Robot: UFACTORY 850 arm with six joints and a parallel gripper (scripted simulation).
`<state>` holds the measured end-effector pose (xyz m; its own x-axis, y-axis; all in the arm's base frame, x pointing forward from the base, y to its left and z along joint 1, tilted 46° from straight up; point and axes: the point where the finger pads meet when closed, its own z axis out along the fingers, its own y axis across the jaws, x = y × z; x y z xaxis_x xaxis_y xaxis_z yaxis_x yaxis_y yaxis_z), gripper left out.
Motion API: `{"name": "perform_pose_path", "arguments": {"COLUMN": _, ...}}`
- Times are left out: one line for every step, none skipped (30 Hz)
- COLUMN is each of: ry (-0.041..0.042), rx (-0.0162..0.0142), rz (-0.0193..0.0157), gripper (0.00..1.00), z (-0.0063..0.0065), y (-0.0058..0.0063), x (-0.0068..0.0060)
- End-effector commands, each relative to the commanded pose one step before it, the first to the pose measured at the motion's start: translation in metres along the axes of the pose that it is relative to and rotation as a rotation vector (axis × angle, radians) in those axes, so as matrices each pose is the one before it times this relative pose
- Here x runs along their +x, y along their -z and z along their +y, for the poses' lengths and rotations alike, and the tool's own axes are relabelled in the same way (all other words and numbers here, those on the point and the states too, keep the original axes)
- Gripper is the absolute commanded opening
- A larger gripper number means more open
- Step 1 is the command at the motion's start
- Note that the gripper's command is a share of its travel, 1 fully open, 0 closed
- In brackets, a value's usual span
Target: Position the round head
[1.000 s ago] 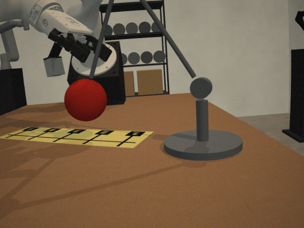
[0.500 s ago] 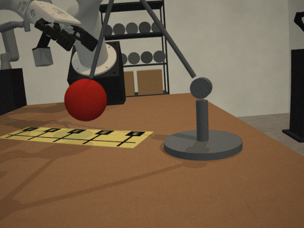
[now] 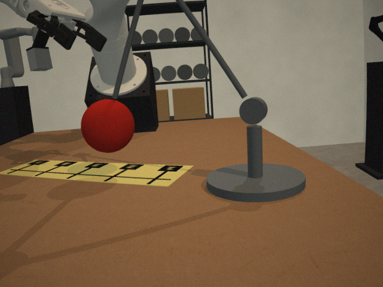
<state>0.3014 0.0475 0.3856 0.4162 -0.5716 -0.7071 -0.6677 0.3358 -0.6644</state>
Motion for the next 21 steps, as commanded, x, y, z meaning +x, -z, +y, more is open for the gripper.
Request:
{"name": "perform_pose_path", "arguments": {"ry": 0.00158, "rx": 0.0006, "rz": -0.00065, "gripper": 1.0, "z": 0.00012, "y": 0.02158, "x": -0.00048}}
{"name": "perform_pose_path", "arguments": {"ry": 0.0, "rx": 0.0, "rz": 0.0, "gripper": 1.0, "z": 0.0, "y": 0.0, "x": 0.0}}
{"name": "perform_pose_path", "arguments": {"ry": 0.0, "rx": 0.0, "rz": 0.0, "gripper": 1.0, "z": 0.0, "y": 0.0, "x": 0.0}}
{"name": "perform_pose_path", "arguments": {"ry": -0.00006, "rx": 0.0, "rz": 0.00008, "gripper": 1.0, "z": -0.00003, "y": 0.00109, "x": -0.00005}}
{"name": "perform_pose_path", "arguments": {"ry": -0.00006, "rx": 0.0, "rz": 0.00008, "gripper": 1.0, "z": -0.00003, "y": 0.00109, "x": -0.00005}}
{"name": "perform_pose_path", "arguments": {"ry": -0.00006, "rx": 0.0, "rz": 0.00008, "gripper": 1.0, "z": -0.00003, "y": 0.00109, "x": -0.00005}}
{"name": "perform_pose_path", "arguments": {"ry": -0.00006, "rx": 0.0, "rz": 0.00008, "gripper": 1.0, "z": -0.00003, "y": 0.00109, "x": -0.00005}}
{"name": "perform_pose_path", "arguments": {"ry": -0.00006, "rx": 0.0, "rz": 0.00008, "gripper": 1.0, "z": -0.00003, "y": 0.00109, "x": -0.00005}}
{"name": "perform_pose_path", "arguments": {"ry": -0.00006, "rx": 0.0, "rz": 0.00008, "gripper": 1.0, "z": -0.00003, "y": 0.00109, "x": -0.00005}}
{"name": "perform_pose_path", "arguments": {"ry": -0.00006, "rx": 0.0, "rz": 0.00008, "gripper": 1.0, "z": -0.00003, "y": 0.00109, "x": -0.00005}}
{"name": "perform_pose_path", "arguments": {"ry": -0.00006, "rx": 0.0, "rz": 0.00008, "gripper": 1.0, "z": -0.00003, "y": 0.00109, "x": -0.00005}}
{"name": "perform_pose_path", "arguments": {"ry": -0.00006, "rx": 0.0, "rz": 0.00008, "gripper": 1.0, "z": -0.00003, "y": 0.00109, "x": -0.00005}}
{"name": "perform_pose_path", "arguments": {"ry": -0.00006, "rx": 0.0, "rz": 0.00008, "gripper": 1.0, "z": -0.00003, "y": 0.00109, "x": -0.00005}}
{"name": "perform_pose_path", "arguments": {"ry": -0.00006, "rx": 0.0, "rz": 0.00008, "gripper": 1.0, "z": -0.00003, "y": 0.00109, "x": -0.00005}}
{"name": "perform_pose_path", "arguments": {"ry": -0.00006, "rx": 0.0, "rz": 0.00008, "gripper": 1.0, "z": -0.00003, "y": 0.00109, "x": -0.00005}}
{"name": "perform_pose_path", "arguments": {"ry": -0.00006, "rx": 0.0, "rz": 0.00008, "gripper": 1.0, "z": -0.00003, "y": 0.00109, "x": -0.00005}}
{"name": "perform_pose_path", "arguments": {"ry": -0.00006, "rx": 0.0, "rz": 0.00008, "gripper": 1.0, "z": -0.00003, "y": 0.00109, "x": -0.00005}}
{"name": "perform_pose_path", "arguments": {"ry": -0.00006, "rx": 0.0, "rz": 0.00008, "gripper": 1.0, "z": -0.00003, "y": 0.00109, "x": -0.00005}}
{"name": "perform_pose_path", "arguments": {"ry": 0.0, "rx": 0.0, "rz": 0.0, "gripper": 1.0, "z": 0.0, "y": 0.0, "x": 0.0}}
{"name": "perform_pose_path", "arguments": {"ry": 0.0, "rx": 0.0, "rz": 0.0, "gripper": 1.0, "z": 0.0, "y": 0.0, "x": 0.0}}
{"name": "perform_pose_path", "arguments": {"ry": 0.0, "rx": 0.0, "rz": 0.0, "gripper": 1.0, "z": 0.0, "y": -0.0002, "x": 0.00001}}
